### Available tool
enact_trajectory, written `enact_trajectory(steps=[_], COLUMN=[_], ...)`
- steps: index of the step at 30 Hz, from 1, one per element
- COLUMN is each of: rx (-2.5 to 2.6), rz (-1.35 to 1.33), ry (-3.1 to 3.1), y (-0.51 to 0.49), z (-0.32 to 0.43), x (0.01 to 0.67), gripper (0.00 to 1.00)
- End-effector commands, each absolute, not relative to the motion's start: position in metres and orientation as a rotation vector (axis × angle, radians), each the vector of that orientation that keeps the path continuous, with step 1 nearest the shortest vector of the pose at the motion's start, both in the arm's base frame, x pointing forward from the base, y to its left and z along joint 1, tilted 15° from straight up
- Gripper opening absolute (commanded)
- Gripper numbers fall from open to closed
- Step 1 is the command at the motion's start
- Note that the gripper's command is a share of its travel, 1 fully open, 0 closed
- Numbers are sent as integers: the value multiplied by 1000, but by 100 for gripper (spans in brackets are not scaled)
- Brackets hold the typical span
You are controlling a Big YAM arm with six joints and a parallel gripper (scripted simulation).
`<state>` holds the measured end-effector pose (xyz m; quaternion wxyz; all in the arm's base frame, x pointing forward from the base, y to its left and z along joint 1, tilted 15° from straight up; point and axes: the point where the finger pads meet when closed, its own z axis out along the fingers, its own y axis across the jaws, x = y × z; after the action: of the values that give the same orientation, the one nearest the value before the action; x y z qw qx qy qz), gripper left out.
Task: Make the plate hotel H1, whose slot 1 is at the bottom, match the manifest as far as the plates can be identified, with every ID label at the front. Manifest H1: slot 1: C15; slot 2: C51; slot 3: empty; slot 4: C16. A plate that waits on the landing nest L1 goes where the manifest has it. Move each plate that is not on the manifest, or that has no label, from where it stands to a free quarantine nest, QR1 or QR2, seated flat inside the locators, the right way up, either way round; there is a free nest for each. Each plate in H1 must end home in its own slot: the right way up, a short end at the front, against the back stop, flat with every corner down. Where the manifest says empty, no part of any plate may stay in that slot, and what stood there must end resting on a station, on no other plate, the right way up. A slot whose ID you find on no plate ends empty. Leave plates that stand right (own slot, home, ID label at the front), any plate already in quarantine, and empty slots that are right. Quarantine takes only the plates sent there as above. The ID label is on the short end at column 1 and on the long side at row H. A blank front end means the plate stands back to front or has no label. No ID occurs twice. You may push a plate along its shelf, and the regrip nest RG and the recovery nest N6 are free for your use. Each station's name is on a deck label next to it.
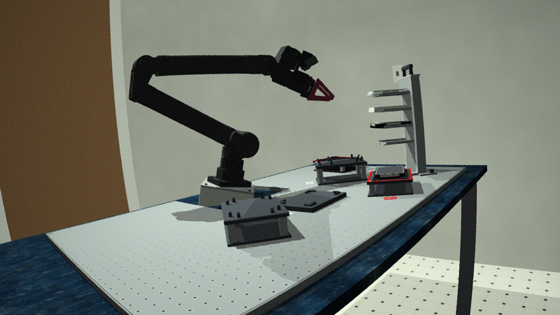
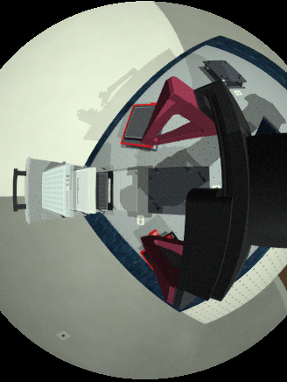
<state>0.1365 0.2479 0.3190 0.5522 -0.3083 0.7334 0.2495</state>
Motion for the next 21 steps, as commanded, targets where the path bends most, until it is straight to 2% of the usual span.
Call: enact_trajectory(steps=[1, 10, 21], rx=[-692, -692, -711], rz=[632, 632, 599], ry=[1704, 1704, 1717], y=[247, 247, 256], z=[346, 346, 295], x=[136, 136, 144], gripper=[100, 100, 100])
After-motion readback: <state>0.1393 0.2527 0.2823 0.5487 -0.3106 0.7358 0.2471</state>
